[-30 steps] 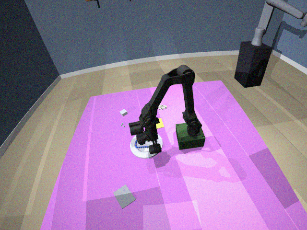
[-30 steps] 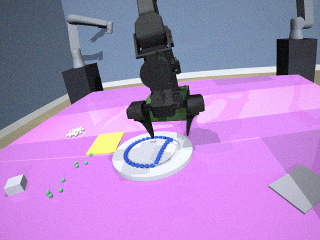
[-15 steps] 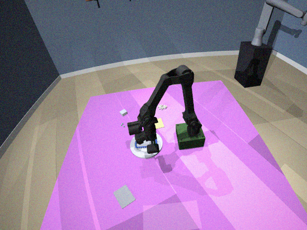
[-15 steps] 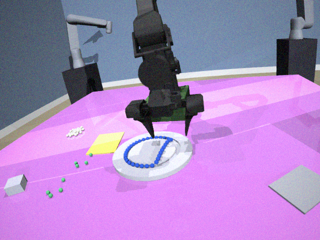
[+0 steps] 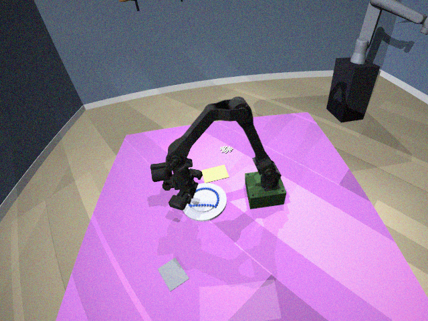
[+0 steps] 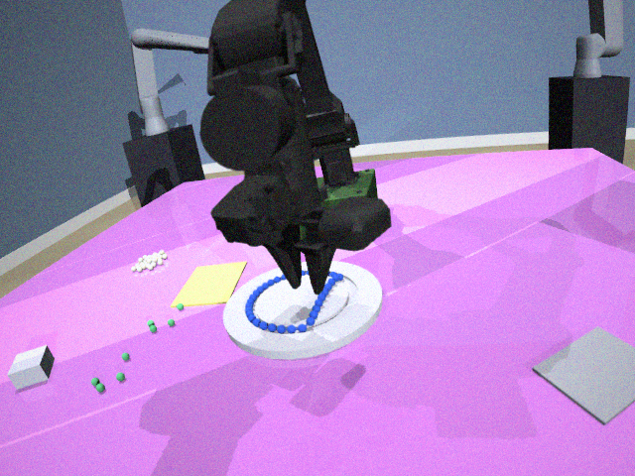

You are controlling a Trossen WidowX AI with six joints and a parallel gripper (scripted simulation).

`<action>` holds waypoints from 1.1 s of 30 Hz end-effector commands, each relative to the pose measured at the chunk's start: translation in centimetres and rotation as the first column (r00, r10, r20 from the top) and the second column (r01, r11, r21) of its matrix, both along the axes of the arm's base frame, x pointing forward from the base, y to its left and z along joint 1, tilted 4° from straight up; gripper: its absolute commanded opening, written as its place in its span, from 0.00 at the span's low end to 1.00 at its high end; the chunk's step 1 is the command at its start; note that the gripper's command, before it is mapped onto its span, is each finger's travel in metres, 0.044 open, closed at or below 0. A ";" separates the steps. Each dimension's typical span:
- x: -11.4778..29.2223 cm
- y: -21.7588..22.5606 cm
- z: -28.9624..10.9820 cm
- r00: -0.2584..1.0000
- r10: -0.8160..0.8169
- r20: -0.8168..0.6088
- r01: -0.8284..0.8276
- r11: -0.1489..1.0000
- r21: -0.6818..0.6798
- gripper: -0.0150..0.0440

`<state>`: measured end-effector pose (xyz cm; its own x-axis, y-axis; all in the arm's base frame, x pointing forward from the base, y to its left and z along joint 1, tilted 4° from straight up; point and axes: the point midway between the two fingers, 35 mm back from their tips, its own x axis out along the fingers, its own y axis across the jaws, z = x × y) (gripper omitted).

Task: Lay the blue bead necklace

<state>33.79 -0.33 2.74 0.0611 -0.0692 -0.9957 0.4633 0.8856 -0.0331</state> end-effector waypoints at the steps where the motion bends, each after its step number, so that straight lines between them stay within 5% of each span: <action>1: 0.6 -0.3 0.0 0.998 -0.055 -0.010 0.055 0.998 0.002 0.46; 33: 0.8 -0.5 -3.7 0.998 -0.054 -0.009 0.054 0.999 0.001 0.46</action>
<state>34.85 -0.80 -0.05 0.0625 -0.0700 -0.9956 0.5080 0.8609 -0.0287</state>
